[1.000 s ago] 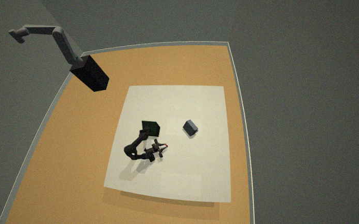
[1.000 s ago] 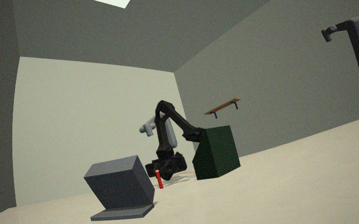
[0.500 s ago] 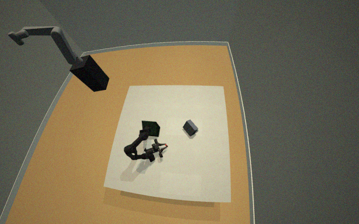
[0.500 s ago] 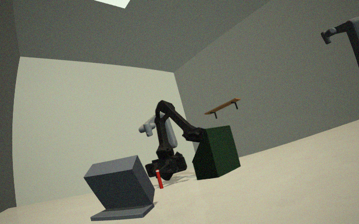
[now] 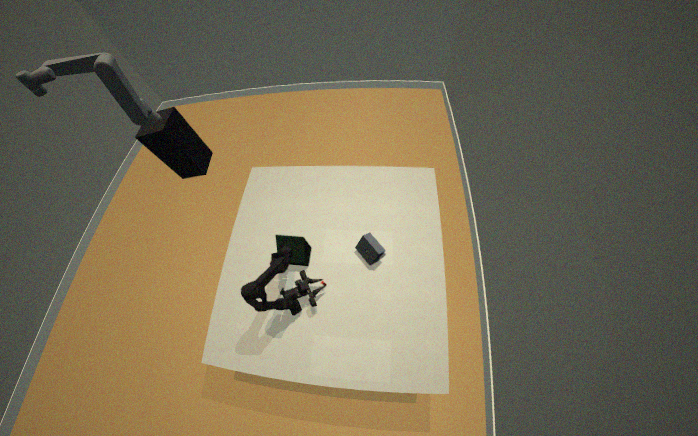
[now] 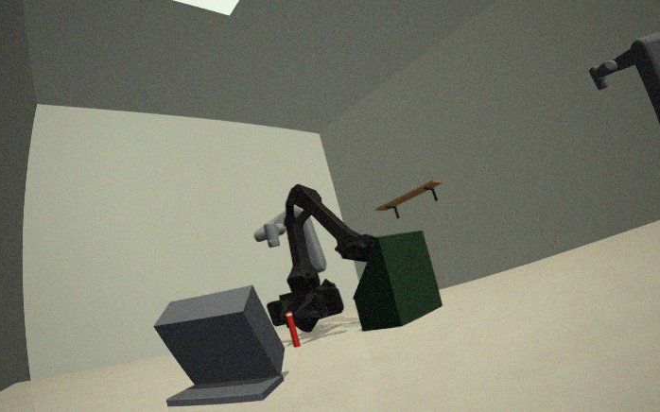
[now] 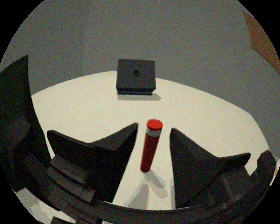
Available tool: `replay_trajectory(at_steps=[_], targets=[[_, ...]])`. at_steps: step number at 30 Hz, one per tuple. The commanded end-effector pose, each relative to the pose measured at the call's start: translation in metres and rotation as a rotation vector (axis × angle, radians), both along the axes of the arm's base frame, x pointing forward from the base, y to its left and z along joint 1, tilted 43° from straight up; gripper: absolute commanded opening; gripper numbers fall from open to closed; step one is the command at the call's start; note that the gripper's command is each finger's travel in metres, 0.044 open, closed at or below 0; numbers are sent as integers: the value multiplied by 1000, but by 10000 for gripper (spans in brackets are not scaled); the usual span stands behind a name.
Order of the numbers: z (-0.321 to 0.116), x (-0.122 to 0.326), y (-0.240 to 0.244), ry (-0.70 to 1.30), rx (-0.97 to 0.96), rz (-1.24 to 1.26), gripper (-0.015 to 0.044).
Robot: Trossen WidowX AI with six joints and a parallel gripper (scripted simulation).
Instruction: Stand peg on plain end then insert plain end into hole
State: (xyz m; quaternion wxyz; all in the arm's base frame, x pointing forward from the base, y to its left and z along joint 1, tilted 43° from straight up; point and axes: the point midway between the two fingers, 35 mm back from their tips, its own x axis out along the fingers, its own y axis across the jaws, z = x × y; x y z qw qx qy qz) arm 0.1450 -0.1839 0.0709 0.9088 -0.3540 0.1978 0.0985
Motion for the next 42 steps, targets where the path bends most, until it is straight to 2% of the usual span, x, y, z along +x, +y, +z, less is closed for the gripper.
replay_trajectory(at_steps=[1,9,18,25,34,37,42], targets=[[0,0,0,0,1,0,235],[0,0,0,0,1,0,440],[1,1,1,1,0,0,440],[50,17,26,24,-3,8,440],[106,26,88,9,-4,2,440],[117,25,106,-4,-2,0,440],[118,25,108,-6,-1,0,440]])
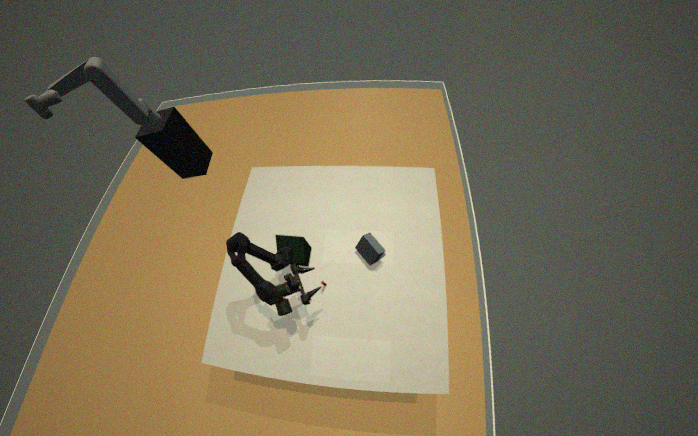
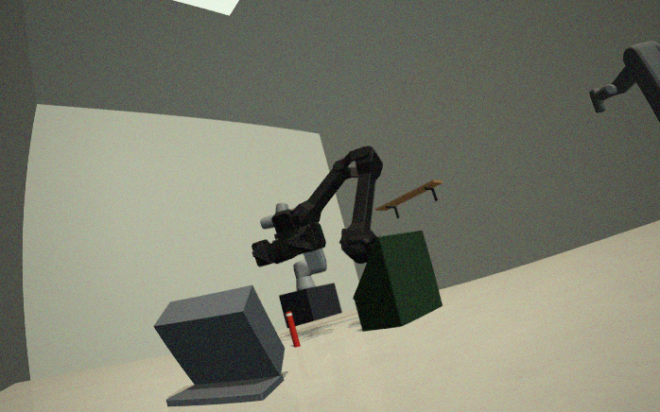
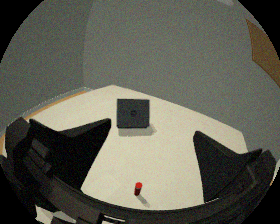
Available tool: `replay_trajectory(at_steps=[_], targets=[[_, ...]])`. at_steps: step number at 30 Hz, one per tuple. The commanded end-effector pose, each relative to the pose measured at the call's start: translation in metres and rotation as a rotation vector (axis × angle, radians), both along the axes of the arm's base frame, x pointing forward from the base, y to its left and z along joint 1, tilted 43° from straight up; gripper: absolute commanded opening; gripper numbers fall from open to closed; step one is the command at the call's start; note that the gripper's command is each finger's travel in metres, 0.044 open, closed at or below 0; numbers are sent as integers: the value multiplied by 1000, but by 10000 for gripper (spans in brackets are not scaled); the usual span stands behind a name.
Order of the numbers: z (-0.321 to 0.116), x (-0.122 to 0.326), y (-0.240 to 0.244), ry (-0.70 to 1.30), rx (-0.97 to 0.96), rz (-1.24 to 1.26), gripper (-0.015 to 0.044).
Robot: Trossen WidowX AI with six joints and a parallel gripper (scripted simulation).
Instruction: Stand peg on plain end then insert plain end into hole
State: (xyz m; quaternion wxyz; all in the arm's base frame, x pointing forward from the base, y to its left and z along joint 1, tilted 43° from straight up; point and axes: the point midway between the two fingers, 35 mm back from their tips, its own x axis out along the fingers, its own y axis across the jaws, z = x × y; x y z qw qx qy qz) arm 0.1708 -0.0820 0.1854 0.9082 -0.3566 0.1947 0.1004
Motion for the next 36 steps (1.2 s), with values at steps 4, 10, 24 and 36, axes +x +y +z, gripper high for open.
replay_trajectory(at_steps=[4,10,24,36], targets=[[-5,0,4,67,50,-28,440],[-24,0,0,235,145,-84,440],[-64,-7,-8,655,232,-267,440],[-82,-14,-20,953,114,-477,440]])
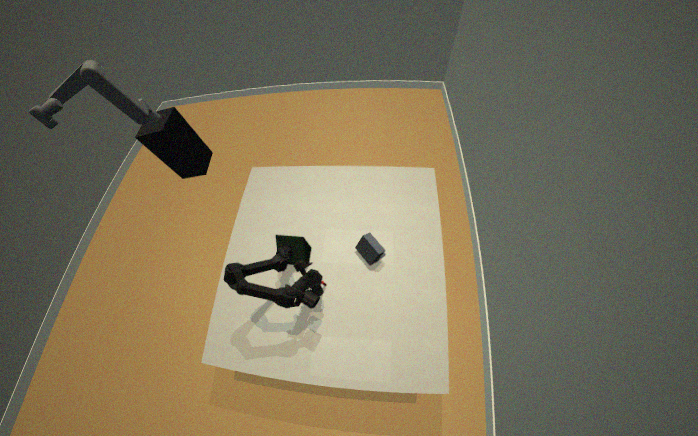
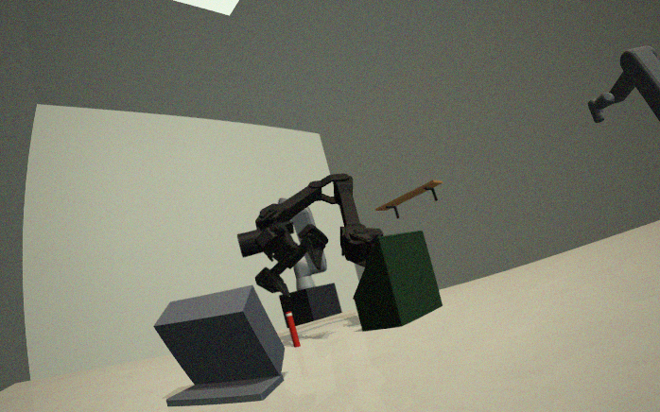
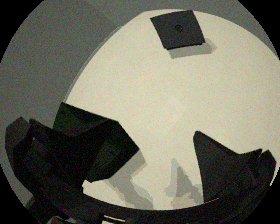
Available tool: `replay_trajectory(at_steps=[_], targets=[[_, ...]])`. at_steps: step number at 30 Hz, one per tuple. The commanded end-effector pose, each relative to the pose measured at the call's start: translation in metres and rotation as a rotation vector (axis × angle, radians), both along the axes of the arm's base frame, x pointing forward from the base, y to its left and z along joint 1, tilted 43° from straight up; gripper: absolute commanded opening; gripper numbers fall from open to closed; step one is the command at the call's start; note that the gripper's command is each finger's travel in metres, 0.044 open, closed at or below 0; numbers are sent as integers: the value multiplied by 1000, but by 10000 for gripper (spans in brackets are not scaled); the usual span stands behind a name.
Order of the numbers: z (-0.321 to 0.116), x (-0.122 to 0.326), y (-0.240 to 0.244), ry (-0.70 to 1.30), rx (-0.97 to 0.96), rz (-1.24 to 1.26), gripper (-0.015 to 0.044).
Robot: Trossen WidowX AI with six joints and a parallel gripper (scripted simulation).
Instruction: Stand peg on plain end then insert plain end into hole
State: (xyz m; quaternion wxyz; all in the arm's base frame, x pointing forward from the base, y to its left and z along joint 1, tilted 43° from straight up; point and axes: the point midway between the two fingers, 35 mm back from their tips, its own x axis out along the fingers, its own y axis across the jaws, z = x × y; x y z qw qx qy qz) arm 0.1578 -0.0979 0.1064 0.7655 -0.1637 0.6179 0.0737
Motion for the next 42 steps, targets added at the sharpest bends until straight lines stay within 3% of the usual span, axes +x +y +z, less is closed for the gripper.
replay_trajectory(at_steps=[1,12,22,42], targets=[[-4,-1,-6,112,-66,-44,440],[-1,6,-20,308,-337,-117,440],[14,27,-27,353,-639,-138,440],[0,24,-40,391,-649,-53,440]])
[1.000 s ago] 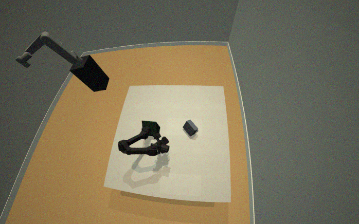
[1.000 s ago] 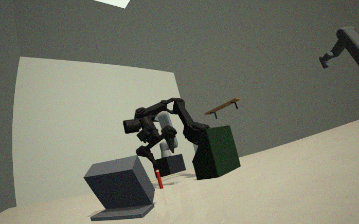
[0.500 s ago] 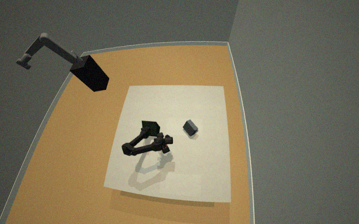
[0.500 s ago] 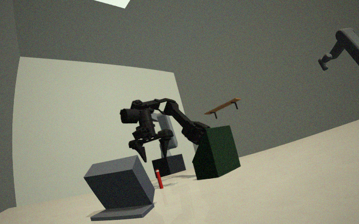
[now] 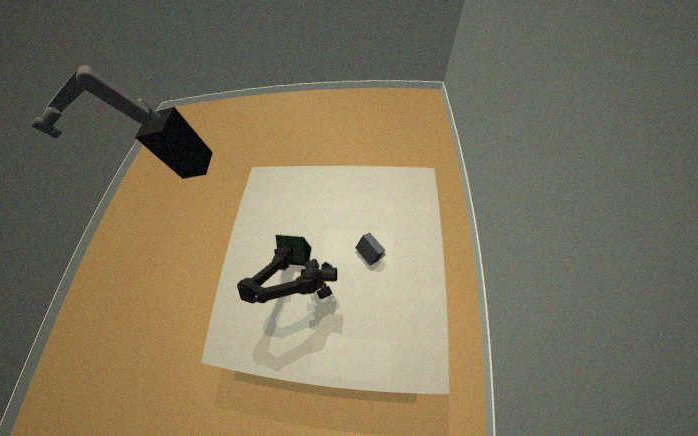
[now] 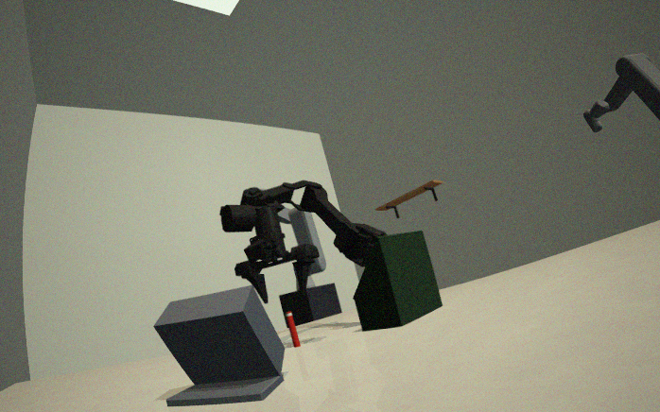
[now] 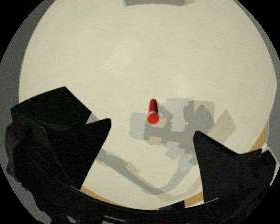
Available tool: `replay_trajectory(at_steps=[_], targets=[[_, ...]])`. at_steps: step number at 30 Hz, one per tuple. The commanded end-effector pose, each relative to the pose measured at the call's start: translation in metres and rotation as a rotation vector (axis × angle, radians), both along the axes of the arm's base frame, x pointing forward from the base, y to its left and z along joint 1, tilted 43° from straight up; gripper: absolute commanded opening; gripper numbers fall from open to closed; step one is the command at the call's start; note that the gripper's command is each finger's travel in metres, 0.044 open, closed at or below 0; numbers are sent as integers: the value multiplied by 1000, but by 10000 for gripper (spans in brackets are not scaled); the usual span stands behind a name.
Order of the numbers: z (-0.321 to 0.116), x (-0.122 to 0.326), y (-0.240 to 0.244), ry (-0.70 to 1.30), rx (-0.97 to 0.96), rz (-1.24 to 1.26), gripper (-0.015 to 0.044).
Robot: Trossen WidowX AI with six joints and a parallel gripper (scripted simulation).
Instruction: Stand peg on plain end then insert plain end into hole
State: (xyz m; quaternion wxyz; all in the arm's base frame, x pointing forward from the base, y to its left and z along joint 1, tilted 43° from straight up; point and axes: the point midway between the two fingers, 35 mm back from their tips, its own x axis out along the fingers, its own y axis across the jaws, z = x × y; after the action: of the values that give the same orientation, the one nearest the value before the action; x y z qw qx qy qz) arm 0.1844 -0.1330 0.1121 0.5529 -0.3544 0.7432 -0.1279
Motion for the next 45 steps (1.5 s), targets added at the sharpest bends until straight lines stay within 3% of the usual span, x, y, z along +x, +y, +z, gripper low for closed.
replay_trajectory(at_steps=[1,45], targets=[[-6,-2,-5,32,1,25,440],[-51,-12,-47,32,-2,25,440]])
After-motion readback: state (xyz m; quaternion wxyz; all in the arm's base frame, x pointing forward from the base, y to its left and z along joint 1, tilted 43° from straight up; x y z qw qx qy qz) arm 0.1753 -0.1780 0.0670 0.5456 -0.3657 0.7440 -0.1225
